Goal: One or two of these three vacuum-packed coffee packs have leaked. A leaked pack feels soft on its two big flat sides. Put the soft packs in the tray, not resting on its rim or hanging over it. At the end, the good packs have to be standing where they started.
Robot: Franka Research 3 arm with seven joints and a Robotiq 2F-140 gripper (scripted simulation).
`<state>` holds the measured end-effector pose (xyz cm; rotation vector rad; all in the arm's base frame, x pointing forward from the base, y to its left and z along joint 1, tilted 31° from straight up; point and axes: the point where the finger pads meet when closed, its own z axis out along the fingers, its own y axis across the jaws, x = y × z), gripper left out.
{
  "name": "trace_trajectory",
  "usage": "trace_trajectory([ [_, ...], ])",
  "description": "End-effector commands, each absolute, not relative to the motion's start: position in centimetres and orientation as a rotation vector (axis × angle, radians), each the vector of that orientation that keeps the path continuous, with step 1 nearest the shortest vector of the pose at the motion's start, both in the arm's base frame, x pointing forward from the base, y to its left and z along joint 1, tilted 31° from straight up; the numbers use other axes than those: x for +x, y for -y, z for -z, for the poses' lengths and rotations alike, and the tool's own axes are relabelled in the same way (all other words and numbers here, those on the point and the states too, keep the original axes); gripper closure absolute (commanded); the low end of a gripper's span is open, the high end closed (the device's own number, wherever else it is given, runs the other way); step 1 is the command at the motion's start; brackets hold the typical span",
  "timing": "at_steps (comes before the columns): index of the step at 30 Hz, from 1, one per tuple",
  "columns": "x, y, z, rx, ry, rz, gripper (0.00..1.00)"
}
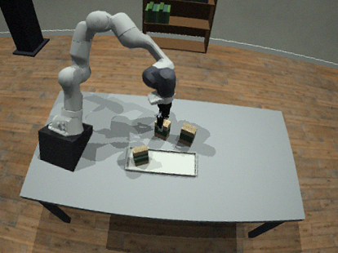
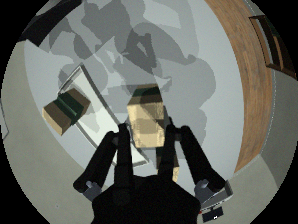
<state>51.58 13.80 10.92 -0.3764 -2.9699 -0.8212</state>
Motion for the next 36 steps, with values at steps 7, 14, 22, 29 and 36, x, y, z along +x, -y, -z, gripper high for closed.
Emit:
trace_trajectory([
  [7, 51.44, -14.02, -10.74, -0.368, 2.969, 0.822, 0.45],
  [14, 51.44, -14.02, -10.74, -0.368, 2.969, 0.822, 0.45],
  [22, 51.44, -14.02, -10.74, -0.368, 2.969, 0.822, 0.45],
  [29, 51.44, -14.02, -10.74, -0.368, 2.969, 0.822, 0.45],
  [36, 51.44, -14.02, -10.74, -0.368, 2.969, 0.822, 0.45],
])
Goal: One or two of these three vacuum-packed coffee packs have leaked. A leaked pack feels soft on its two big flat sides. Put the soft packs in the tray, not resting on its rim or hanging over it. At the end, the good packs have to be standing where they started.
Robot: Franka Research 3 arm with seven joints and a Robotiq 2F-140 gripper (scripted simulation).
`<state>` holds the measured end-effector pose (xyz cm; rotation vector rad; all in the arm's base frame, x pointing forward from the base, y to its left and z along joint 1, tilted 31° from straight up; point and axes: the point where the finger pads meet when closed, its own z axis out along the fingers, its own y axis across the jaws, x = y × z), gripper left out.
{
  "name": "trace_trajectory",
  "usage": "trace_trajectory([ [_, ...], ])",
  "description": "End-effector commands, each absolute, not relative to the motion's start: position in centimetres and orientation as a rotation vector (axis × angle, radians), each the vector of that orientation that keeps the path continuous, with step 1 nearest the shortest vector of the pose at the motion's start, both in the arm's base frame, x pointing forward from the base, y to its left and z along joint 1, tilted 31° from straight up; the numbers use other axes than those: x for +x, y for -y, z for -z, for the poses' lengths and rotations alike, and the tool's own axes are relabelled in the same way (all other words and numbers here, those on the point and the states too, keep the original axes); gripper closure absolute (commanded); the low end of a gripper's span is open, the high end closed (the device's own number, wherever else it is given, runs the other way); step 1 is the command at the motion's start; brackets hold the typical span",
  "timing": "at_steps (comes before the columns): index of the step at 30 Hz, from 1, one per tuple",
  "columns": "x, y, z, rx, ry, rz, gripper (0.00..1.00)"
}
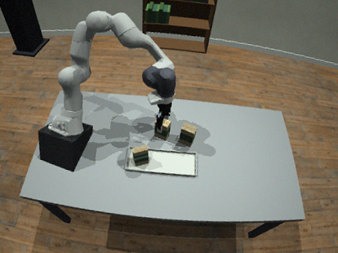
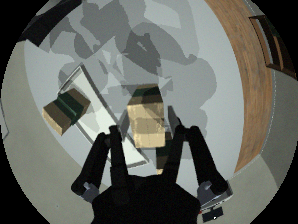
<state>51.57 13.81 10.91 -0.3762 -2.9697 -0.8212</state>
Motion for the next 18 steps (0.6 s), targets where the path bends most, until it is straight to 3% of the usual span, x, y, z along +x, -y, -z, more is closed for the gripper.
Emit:
trace_trajectory([
  [1, 51.44, -14.02, -10.74, -0.368, 2.969, 0.822, 0.45],
  [18, 51.43, -13.85, -11.02, -0.368, 2.969, 0.822, 0.45],
])
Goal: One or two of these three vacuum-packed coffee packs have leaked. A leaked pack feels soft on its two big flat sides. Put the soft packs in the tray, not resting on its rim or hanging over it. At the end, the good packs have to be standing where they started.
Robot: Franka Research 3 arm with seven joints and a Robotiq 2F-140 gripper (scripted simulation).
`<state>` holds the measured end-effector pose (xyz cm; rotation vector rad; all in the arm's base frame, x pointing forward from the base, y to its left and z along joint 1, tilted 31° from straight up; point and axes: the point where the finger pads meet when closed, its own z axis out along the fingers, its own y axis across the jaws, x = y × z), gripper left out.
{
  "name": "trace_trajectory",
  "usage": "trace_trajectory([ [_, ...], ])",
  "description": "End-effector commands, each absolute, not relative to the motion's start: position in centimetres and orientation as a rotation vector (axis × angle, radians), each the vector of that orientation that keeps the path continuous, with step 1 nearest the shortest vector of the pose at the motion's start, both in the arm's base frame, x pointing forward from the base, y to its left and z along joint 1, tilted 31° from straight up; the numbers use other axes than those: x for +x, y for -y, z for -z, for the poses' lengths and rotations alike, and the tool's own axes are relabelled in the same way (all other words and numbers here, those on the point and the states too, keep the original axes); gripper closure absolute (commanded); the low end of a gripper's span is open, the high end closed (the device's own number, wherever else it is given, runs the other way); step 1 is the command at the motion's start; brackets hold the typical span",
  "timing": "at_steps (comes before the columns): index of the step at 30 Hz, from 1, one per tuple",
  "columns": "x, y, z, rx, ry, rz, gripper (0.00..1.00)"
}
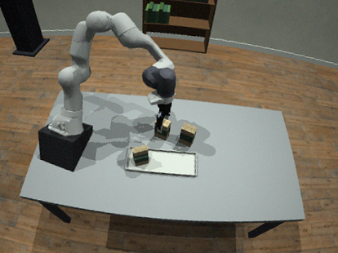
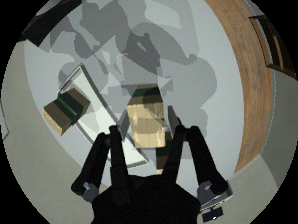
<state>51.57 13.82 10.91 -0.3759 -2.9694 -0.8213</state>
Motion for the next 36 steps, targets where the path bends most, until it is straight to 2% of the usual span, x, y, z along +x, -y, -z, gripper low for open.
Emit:
trace_trajectory([
  [1, 51.4, -13.5, -11.6, -0.368, 2.969, 0.822, 0.45],
  [5, 51.3, -10.9, -16.0, -0.368, 2.969, 0.822, 0.45],
  [10, 51.2, -9.7, -18.0, -0.368, 2.969, 0.822, 0.45],
  [24, 51.5, -9.6, -18.1, -0.368, 2.969, 0.822, 0.45],
  [27, 53.9, -9.5, -18.5, -0.367, 2.969, 0.824, 0.45],
  [33, 63.4, -9.1, -18.6, -0.361, 2.971, 0.825, 0.45],
  [36, 66.2, -9.0, -18.2, -0.357, 2.972, 0.823, 0.45],
])
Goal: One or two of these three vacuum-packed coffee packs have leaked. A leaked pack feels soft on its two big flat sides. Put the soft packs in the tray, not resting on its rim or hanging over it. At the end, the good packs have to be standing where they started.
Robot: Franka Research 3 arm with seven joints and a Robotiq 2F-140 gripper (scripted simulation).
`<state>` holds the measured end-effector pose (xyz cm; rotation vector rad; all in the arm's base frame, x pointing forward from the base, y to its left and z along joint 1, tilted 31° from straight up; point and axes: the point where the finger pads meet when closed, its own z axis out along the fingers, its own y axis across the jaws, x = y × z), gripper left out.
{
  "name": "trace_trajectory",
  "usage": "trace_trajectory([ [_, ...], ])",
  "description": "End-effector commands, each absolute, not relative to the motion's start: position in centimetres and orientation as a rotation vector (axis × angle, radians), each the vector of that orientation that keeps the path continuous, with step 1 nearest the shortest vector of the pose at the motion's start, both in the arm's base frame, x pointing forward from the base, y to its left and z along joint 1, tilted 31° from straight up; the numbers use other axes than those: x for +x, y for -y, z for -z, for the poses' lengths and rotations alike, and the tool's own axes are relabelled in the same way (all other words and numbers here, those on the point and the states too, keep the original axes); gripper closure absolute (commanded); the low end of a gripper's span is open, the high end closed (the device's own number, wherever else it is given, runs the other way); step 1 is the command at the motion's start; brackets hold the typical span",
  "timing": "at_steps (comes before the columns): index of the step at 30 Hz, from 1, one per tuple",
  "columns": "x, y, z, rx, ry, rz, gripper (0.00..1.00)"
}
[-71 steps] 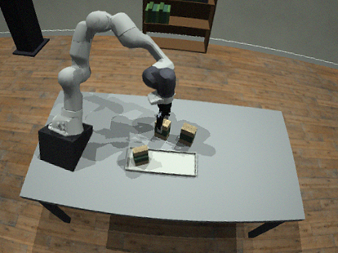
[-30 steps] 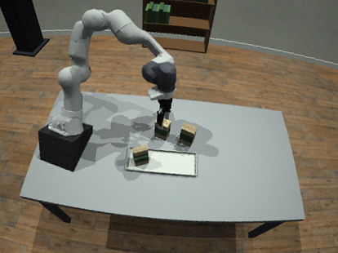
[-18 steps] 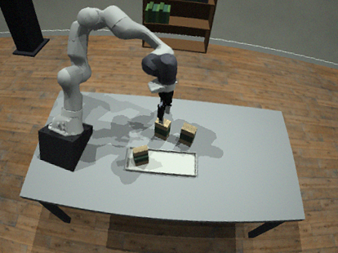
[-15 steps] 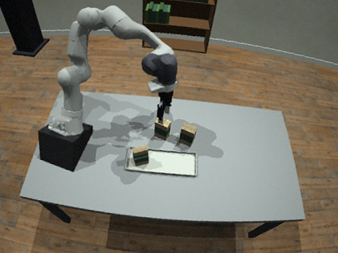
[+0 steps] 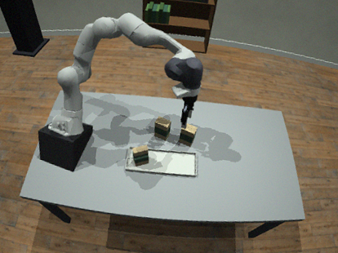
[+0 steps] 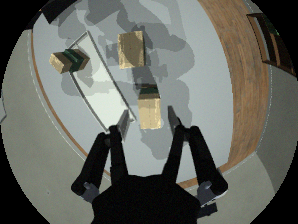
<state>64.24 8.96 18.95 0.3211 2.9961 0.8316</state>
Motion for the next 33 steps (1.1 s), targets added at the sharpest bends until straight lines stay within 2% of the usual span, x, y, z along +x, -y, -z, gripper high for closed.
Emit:
trace_trajectory([
  [1, 66.6, -8.9, -18.2, 0.365, -3.043, -0.843, 0.45],
  [33, 66.9, -10.0, -16.4, 0.365, -3.044, -0.842, 0.45],
])
